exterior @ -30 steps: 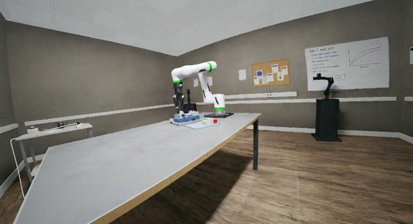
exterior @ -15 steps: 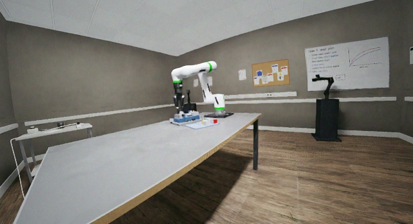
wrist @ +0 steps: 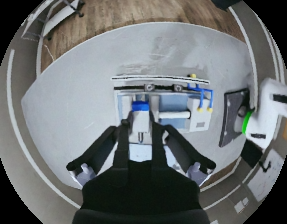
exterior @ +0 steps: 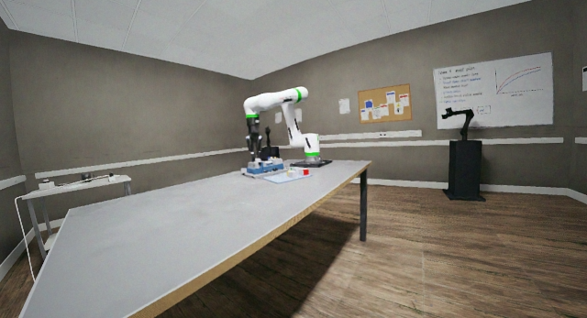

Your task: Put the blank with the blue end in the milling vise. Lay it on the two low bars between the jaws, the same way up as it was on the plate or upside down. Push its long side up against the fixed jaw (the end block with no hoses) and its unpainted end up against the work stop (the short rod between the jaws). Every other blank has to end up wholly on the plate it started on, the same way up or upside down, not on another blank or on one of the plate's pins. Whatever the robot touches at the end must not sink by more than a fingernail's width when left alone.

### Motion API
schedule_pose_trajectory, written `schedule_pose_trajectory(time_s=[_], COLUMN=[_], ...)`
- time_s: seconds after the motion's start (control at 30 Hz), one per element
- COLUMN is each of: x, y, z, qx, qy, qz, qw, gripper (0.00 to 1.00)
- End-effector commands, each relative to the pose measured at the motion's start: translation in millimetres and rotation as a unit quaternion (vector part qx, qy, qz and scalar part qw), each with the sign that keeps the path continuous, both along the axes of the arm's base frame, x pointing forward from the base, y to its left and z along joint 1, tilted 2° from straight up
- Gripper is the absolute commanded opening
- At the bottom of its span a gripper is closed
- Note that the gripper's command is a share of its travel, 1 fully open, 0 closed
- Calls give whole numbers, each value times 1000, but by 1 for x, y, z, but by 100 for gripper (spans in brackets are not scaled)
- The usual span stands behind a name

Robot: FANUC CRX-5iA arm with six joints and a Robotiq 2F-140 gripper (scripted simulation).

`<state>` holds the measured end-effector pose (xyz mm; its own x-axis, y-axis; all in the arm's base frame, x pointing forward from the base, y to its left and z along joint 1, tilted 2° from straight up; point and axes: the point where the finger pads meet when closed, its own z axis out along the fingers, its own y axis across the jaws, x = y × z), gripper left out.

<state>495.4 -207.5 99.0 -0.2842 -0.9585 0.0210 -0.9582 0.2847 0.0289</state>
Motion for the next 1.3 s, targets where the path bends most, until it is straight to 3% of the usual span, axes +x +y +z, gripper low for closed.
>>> schedule_pose_trajectory(time_s=[0.0,1.27], x=[1,4], y=[0,3], z=[1,2], qx=[0,0], qy=[-1,-1], qz=[0,0], qw=[1000,1000], gripper=[10,10])
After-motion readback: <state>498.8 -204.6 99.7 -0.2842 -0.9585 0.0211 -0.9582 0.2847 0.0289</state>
